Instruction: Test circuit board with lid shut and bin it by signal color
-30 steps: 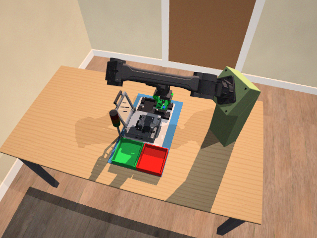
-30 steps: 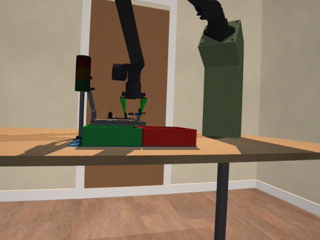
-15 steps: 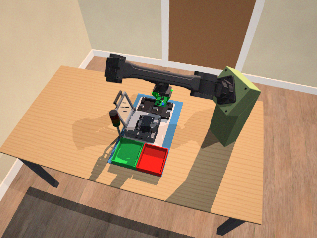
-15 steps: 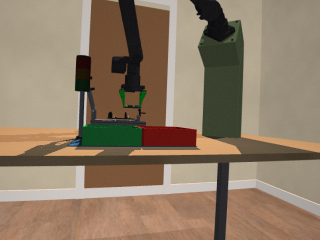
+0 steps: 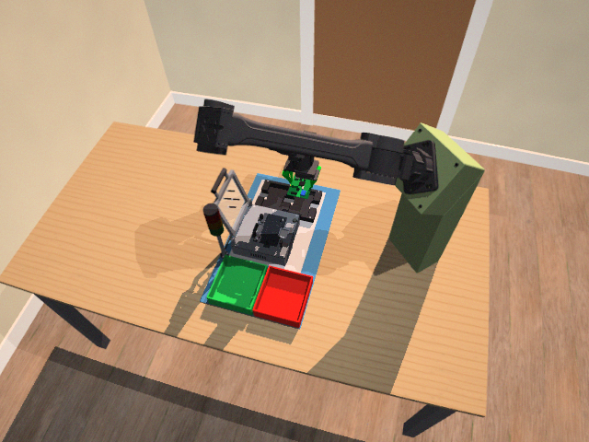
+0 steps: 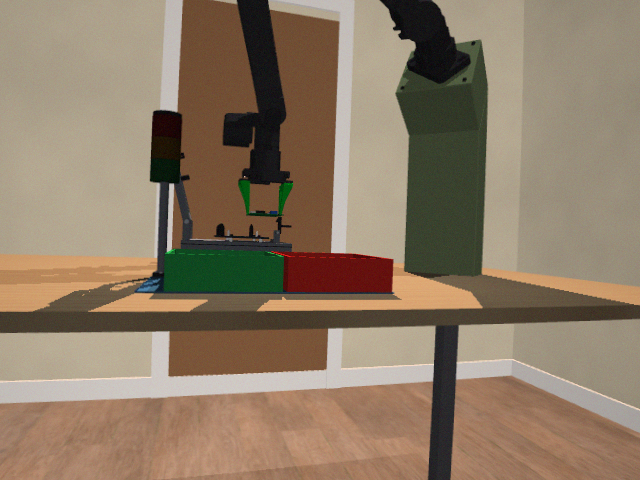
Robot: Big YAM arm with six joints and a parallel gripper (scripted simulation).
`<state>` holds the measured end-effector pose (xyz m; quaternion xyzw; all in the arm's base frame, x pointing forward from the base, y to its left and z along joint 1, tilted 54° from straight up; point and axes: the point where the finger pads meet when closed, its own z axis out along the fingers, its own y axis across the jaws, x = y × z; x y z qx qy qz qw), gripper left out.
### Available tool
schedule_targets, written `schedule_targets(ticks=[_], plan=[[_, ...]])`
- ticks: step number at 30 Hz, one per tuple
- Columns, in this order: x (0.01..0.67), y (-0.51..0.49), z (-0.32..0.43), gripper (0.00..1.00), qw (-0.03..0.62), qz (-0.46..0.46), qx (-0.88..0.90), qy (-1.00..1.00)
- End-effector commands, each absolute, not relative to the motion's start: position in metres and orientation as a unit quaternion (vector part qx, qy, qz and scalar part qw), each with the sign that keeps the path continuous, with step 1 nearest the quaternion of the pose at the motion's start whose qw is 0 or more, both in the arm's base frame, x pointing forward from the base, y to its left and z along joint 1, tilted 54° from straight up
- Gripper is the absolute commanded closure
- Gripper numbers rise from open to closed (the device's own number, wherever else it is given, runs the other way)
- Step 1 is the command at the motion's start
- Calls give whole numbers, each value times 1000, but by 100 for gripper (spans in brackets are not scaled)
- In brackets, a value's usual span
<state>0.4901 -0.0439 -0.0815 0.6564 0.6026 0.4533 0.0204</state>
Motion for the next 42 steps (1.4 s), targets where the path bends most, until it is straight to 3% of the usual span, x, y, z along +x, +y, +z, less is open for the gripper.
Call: schedule_targets(ticks=[1, 23, 42], plan=[[488, -45, -79, 28, 21, 452, 657, 603], [488, -45, -78, 28, 39, 451, 632, 629], [488, -45, -78, 28, 112, 439, 522, 723]])
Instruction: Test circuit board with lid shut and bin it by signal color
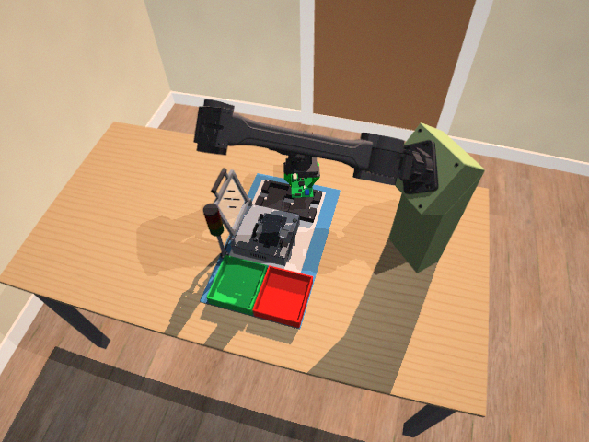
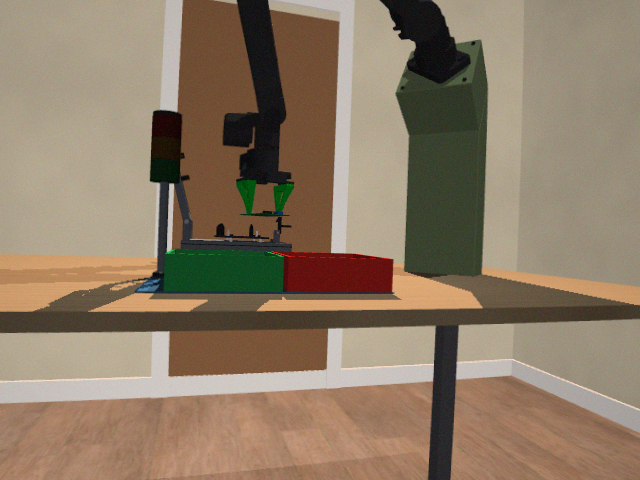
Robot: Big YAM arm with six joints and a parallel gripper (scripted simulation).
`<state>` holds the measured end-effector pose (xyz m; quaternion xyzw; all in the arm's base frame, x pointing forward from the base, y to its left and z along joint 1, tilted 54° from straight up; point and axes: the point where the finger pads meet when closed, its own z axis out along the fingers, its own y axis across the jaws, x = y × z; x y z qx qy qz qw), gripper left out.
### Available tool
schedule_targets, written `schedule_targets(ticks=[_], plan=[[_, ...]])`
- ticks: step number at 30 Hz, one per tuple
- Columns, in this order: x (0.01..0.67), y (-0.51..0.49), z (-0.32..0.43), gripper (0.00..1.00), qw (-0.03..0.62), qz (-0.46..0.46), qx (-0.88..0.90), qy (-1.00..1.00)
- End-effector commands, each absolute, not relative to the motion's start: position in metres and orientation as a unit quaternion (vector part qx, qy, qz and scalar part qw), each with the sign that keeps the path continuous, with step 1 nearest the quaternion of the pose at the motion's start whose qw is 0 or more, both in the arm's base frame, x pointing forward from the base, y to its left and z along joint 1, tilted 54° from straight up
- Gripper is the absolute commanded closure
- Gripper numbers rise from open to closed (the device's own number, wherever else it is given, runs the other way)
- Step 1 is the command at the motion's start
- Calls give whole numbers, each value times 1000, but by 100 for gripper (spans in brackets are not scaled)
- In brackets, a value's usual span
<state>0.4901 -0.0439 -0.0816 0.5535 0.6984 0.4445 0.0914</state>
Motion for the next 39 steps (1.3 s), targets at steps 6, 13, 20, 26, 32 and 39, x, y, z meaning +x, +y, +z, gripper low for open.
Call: schedule_targets(ticks=[6, 13, 20, 26, 32, 39], plan=[[489, -45, -78, 28, 152, 427, 454, 767], [489, -45, -78, 28, 204, 405, 354, 818], [489, -45, -78, 28, 243, 383, 271, 849], [489, -45, -78, 28, 275, 361, 198, 869], [489, -45, -78, 28, 298, 342, 141, 880], [489, -45, -78, 28, 340, 300, 24, 891]])
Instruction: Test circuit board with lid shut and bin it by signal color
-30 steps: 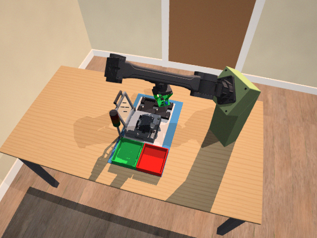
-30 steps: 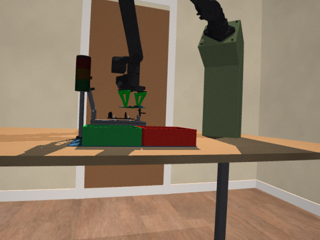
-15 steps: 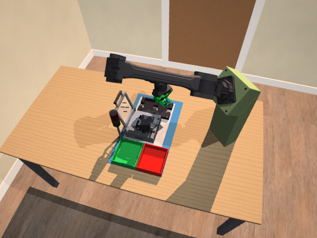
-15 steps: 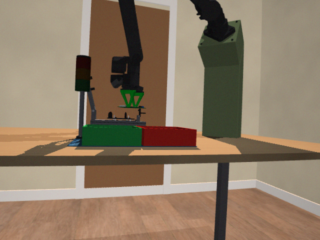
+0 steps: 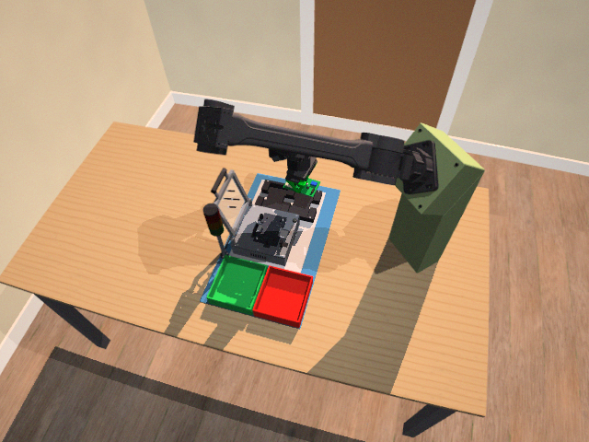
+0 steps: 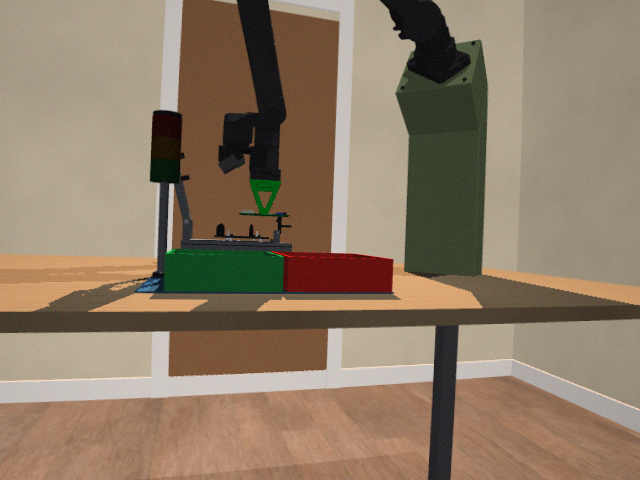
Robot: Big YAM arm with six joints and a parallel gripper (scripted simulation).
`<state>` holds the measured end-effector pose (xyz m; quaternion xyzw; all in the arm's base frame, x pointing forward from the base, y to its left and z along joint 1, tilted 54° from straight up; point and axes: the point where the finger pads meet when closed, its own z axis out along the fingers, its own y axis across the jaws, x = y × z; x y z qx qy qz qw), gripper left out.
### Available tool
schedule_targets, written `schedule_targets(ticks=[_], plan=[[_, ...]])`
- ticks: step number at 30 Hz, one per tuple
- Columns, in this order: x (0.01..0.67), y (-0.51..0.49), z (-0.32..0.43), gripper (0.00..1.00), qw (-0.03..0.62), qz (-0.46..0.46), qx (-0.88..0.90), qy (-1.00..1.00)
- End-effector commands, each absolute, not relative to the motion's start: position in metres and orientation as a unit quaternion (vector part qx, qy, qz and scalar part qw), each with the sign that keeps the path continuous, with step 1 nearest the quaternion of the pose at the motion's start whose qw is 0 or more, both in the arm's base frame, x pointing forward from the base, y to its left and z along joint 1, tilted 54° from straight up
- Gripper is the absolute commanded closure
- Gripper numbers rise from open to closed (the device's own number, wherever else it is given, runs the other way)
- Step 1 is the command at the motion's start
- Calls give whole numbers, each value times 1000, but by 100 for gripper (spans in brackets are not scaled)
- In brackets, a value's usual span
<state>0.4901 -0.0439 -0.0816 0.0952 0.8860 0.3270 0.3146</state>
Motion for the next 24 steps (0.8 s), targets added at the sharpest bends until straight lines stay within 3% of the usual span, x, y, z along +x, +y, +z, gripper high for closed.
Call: schedule_targets(ticks=[1, 24], plan=[[489, -45, -78, 28, 347, 293, 4, 891], [489, -44, -78, 28, 427, 154, -307, 836]])
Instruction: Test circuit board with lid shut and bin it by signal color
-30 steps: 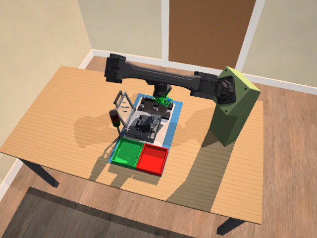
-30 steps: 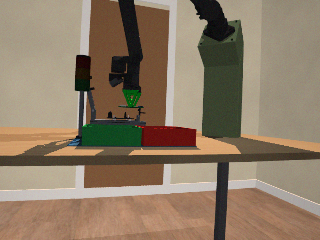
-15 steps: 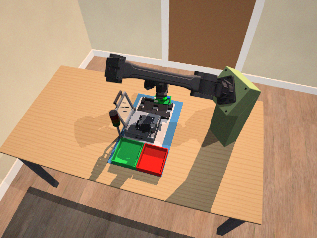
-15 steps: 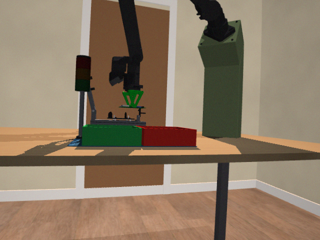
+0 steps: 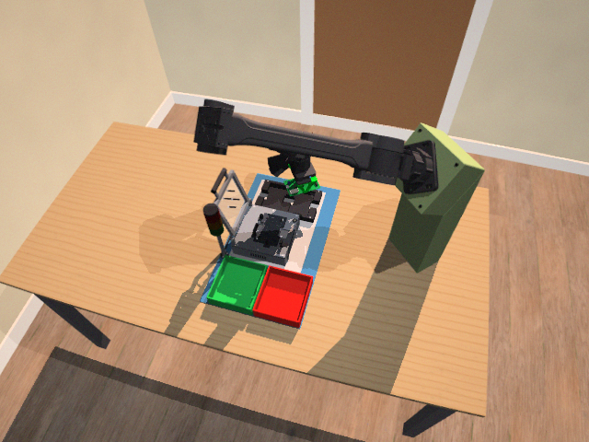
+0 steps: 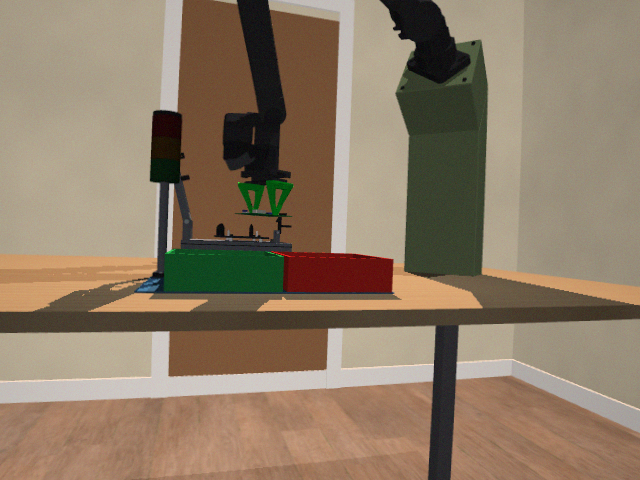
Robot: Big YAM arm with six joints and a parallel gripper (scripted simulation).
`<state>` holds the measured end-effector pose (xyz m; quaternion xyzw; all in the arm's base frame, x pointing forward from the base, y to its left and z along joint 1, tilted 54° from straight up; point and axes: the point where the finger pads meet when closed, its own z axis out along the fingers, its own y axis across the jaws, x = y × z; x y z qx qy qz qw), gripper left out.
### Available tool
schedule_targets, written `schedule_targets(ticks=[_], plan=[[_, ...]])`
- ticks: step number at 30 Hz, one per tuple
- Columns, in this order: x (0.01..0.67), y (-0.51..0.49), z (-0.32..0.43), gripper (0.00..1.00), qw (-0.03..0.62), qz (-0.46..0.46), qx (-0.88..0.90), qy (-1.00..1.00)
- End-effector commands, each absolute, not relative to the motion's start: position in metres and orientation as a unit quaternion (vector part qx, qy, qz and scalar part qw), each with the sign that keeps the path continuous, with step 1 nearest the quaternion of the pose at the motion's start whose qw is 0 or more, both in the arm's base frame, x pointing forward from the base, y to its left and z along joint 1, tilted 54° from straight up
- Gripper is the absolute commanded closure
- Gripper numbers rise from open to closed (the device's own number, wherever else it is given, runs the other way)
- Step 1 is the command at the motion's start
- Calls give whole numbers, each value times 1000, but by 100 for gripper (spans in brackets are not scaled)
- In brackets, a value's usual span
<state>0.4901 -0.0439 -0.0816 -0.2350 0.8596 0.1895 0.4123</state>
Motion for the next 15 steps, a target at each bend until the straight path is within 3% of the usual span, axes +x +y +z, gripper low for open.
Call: schedule_targets(ticks=[1, 15], plan=[[489, -44, -78, 28, 430, 146, -323, 830], [488, -44, -78, 28, 450, 62, -476, 753]])
